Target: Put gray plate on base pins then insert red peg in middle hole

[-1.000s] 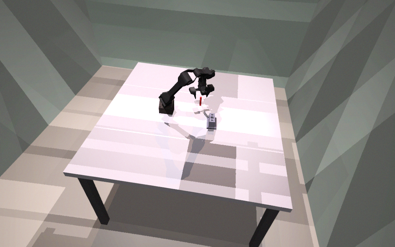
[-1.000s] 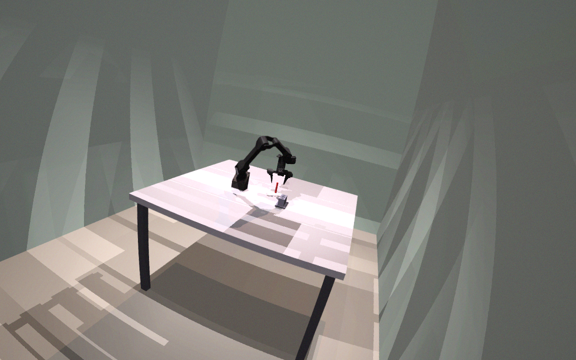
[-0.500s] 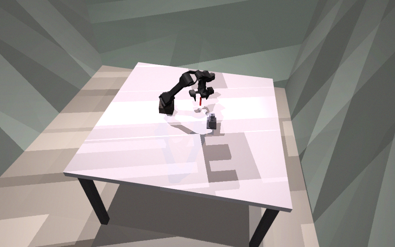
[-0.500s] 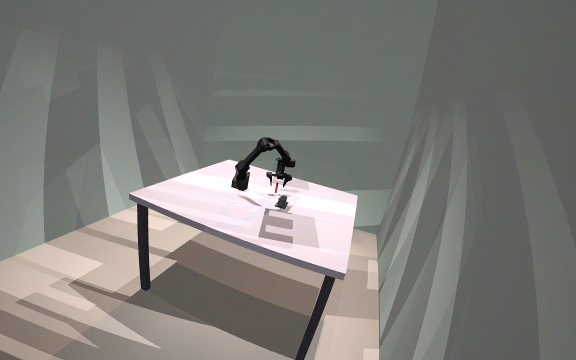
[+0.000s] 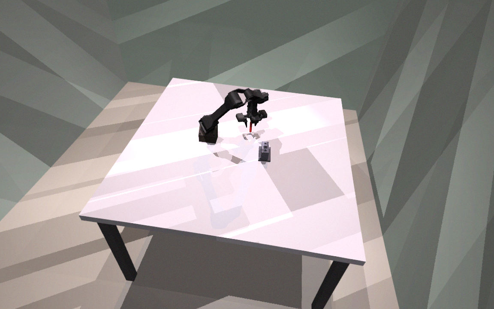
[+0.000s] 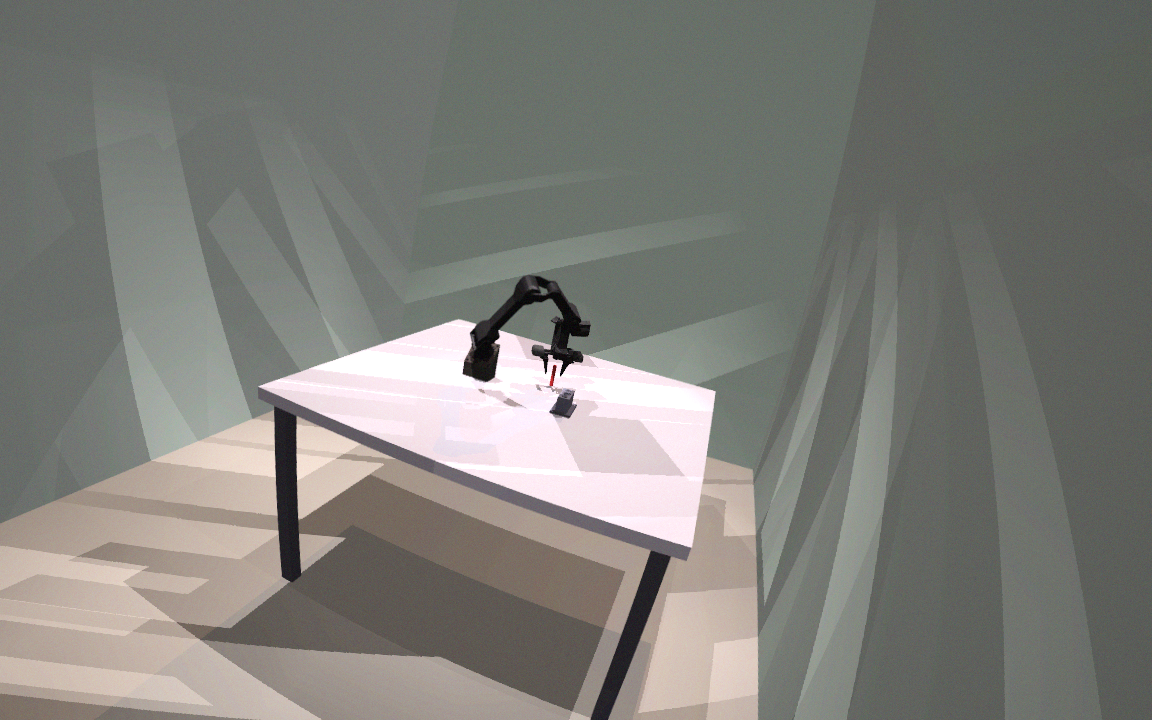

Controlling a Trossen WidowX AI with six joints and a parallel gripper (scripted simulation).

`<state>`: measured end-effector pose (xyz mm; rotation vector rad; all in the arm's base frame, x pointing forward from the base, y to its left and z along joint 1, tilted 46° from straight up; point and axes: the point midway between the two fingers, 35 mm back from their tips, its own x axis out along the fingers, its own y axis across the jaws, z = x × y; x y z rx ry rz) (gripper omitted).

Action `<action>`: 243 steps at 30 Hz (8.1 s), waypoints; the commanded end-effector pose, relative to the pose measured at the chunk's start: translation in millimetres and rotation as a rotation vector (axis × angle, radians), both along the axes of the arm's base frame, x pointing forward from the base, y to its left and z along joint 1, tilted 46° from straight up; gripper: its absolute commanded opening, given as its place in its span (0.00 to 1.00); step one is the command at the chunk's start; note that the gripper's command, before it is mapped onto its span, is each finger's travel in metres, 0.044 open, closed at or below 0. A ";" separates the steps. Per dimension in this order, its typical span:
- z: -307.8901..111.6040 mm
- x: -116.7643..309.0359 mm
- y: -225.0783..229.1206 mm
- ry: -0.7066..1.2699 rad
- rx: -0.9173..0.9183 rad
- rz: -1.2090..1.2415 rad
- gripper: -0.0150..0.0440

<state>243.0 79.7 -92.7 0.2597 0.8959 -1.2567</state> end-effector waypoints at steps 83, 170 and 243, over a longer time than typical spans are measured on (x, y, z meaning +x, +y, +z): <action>95.5 55.1 17.8 0.010 0.018 0.018 0.25; 189.5 107.3 -78.6 -0.006 -0.005 0.001 0.25; 180.0 107.3 -93.2 -0.008 -0.005 -0.003 0.25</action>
